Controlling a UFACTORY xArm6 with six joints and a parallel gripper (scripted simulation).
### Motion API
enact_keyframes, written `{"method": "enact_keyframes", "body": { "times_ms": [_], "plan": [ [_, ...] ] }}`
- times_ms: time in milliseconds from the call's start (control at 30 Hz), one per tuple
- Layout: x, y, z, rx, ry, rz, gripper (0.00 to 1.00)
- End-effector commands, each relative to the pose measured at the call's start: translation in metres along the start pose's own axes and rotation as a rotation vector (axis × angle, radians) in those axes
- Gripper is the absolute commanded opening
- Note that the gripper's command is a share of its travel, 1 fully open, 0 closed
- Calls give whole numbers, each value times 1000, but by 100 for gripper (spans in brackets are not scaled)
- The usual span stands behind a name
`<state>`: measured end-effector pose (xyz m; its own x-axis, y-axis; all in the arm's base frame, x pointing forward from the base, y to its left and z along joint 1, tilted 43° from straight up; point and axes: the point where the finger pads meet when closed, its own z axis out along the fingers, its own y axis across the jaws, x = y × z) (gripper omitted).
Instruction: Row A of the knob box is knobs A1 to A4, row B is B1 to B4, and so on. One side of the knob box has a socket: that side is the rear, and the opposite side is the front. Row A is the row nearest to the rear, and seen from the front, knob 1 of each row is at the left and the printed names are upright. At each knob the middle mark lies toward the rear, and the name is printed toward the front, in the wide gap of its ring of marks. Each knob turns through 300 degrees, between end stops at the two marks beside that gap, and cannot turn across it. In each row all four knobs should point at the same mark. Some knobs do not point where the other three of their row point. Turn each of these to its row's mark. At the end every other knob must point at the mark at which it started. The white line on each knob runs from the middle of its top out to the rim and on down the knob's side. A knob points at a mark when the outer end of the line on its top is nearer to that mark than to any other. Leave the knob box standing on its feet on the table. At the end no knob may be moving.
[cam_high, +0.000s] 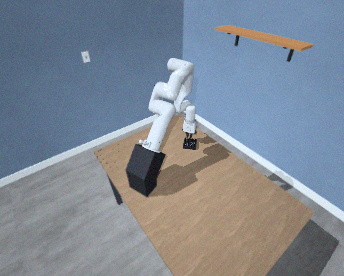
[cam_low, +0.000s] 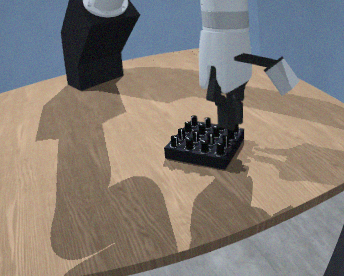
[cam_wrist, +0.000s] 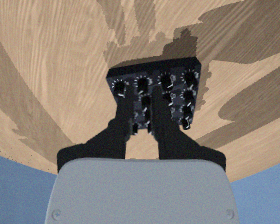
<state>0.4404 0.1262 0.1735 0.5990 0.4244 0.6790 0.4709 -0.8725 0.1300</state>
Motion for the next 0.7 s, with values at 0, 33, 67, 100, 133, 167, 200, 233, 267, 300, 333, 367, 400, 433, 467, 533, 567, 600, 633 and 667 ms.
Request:
{"method": "enact_keyframes", "body": {
  "times_ms": [0, 33, 67, 100, 133, 167, 200, 233, 267, 300, 333, 367, 400, 433, 467, 533, 567, 600, 633, 667],
  "plan": [
    [1, 0, 2, 4, -3, 0, 19],
    [1, 0, 2, 4, -3, 0, 19],
    [1, 0, 3, 4, -3, 0, 19],
    [1, 0, 3, 4, -3, 0, 19],
    [1, 0, 3, 4, -3, 0, 19],
    [1, 0, 4, 4, -3, 0, 19],
    [1, 0, 4, 4, -3, 0, 19],
    [1, 0, 4, 4, -3, 0, 19],
    [1, 0, 4, 4, -3, 0, 19],
    [1, 0, 4, 4, -3, 0, 19],
    [1, 0, 4, 4, -3, 0, 19],
    [1, 0, 4, 4, -3, 0, 19],
    [1, 0, 4, 4, -3, 0, 19],
    [1, 0, 4, 4, -3, 0, 19],
    [1, 0, 4, 4, -3, 0, 19],
    [1, 0, 4, 4, -3, 0, 19],
    [1, 0, 4, 4, -3, 0, 19],
    [1, 0, 4, 4, -3, 0, 19],
    [1, 0, 4, 4, -3, 0, 19],
    [1, 0, 4, 4, -3, 0, 19]
  ]
}}
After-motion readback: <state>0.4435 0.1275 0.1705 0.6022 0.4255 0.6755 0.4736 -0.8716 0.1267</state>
